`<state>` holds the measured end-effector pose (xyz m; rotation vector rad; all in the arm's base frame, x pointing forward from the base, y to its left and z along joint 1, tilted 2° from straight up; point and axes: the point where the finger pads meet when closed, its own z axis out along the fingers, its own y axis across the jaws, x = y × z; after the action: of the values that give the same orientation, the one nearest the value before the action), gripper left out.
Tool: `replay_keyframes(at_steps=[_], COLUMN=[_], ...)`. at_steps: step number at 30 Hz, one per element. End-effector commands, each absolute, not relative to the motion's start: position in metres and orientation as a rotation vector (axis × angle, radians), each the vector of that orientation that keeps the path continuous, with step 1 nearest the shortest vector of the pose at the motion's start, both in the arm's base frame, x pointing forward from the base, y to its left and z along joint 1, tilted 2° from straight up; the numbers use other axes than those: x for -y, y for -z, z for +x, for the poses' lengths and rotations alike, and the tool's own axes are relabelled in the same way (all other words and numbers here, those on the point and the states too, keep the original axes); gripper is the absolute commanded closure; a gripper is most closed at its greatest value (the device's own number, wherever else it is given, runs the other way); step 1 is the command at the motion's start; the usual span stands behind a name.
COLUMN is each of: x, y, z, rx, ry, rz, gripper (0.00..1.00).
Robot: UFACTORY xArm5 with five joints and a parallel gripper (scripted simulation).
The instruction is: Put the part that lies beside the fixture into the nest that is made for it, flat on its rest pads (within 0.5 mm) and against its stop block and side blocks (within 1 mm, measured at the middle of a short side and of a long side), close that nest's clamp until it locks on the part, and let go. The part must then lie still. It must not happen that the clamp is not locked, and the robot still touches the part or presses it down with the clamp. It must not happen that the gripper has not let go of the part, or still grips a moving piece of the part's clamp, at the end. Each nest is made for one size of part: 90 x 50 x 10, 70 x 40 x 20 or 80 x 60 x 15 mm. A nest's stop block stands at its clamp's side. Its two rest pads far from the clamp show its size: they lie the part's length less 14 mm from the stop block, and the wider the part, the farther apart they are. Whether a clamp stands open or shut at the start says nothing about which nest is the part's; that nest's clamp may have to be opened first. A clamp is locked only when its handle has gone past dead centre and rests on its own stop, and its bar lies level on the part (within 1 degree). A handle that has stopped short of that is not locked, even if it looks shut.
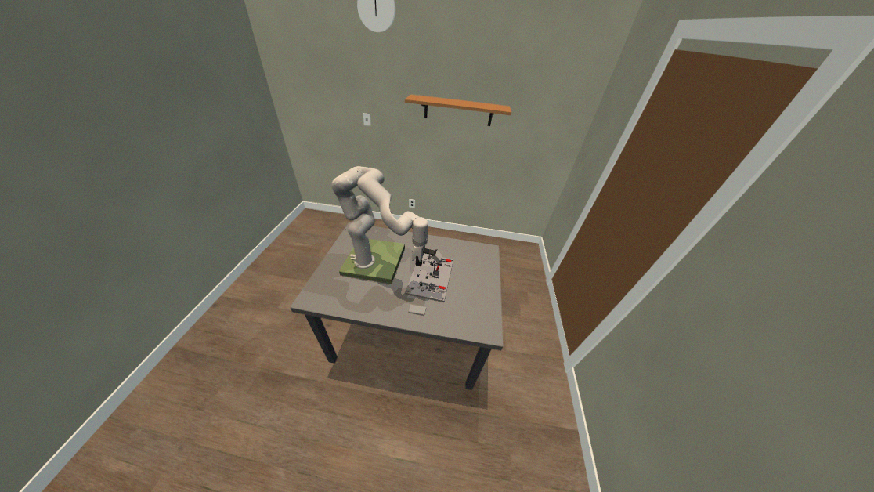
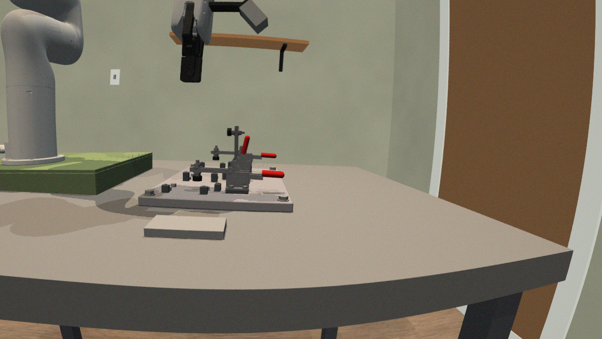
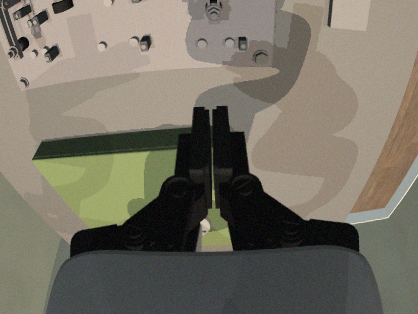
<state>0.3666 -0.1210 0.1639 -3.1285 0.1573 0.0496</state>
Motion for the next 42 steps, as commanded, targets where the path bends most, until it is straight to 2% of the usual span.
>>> replay_keyframes(at_steps=[1,6,7,40,41,42], x=[0.1214,0.1214,0.1214,0.1214,0.1214,0.1214], y=[-0.1652,-0.1652,-0.1652,-0.1652,-0.1652,-0.1652], z=[0.3676,0.3676,0.3676,0.3676,0.3676,0.3676], rx=[-0.157,-0.157,-0.157,-0.157,-0.157,-0.157], ry=[-0.044,-0.044,-0.044,-0.044,-0.044,-0.044], rz=[-3.13,-3.13,-3.13,-3.13,-3.13,-3.13], gripper=[1.0,1.0,0.0,0.0,0.53,0.53])
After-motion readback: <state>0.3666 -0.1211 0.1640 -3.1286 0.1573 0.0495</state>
